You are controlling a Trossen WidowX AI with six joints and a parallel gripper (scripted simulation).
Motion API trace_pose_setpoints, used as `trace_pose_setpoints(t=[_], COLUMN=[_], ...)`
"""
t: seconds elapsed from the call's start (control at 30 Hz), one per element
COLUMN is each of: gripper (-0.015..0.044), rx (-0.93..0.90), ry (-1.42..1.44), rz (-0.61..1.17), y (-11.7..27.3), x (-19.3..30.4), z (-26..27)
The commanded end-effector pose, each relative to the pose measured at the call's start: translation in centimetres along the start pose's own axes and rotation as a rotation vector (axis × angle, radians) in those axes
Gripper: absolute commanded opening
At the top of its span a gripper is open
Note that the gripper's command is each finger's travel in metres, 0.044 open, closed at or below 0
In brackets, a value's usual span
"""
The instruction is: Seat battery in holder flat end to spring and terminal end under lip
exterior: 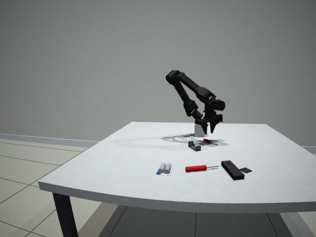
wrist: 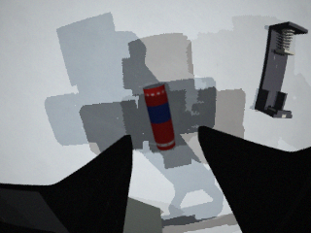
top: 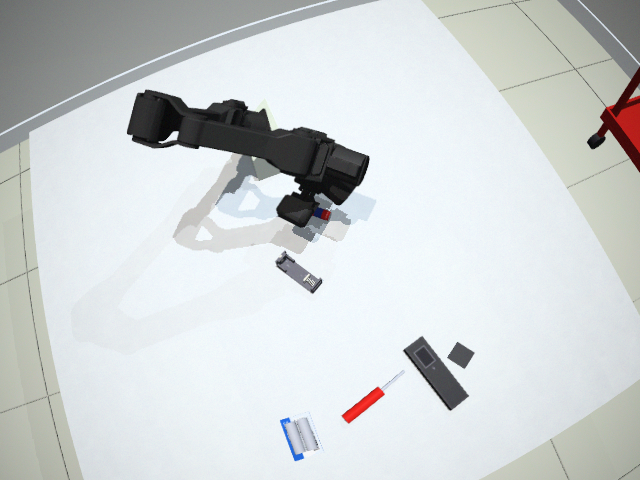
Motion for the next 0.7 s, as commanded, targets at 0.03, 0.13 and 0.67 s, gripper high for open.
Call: trace_pose_setpoints(t=[0.03,0.13,0.67], gripper=[0.0228,0.0228,0.0228], rx=[0.006,0.006,0.005], ry=[0.11,0.11,0.11], rz=[0.007,0.007,0.006], y=[-0.6,-0.6,-3.0], x=[0.5,0.5,0.3], z=[0.0,0.0,-0.1])
Point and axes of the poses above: the point midway between the two fingers, 35 mm back from their tips, its own y axis back along the fingers, its own z axis across the jaws, x = y × z, the point moved 4 cm from there along y, back along the fingers, and after that the axes turned 7 degrees about -y, right-handed, at the moved point
